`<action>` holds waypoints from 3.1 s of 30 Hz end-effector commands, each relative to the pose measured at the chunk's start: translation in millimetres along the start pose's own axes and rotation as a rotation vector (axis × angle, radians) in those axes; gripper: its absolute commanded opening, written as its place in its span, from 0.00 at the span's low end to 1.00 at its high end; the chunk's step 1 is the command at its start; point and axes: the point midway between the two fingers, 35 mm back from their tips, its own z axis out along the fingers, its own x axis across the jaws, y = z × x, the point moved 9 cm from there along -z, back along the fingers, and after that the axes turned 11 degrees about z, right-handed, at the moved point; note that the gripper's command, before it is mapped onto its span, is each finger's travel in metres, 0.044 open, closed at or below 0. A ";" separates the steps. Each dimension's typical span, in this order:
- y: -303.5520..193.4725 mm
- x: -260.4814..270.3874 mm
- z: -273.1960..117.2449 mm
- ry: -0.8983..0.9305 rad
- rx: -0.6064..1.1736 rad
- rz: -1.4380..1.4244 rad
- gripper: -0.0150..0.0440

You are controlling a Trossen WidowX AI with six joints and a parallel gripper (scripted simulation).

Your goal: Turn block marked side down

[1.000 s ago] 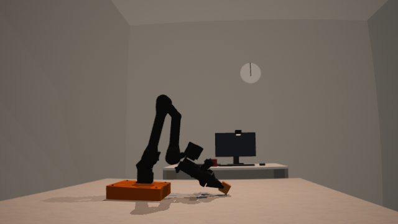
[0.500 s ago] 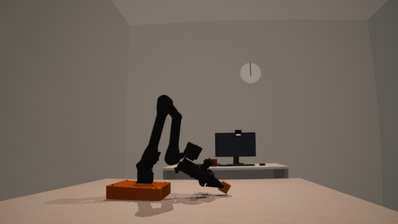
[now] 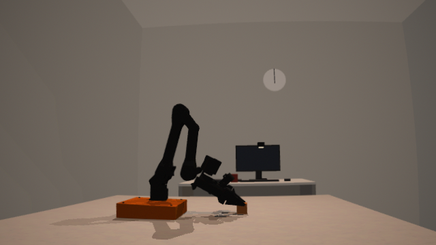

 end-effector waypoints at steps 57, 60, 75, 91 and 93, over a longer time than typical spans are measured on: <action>98.4 19.1 -37.9 -0.101 0.534 -0.001 1.00; 98.4 19.1 -37.9 -0.101 0.534 -0.001 1.00; 136.2 26.0 -8.7 -0.149 0.786 0.000 1.00; 137.3 26.3 35.9 -0.199 1.039 -0.001 1.00; 134.9 25.8 37.1 -0.199 1.039 -0.001 1.00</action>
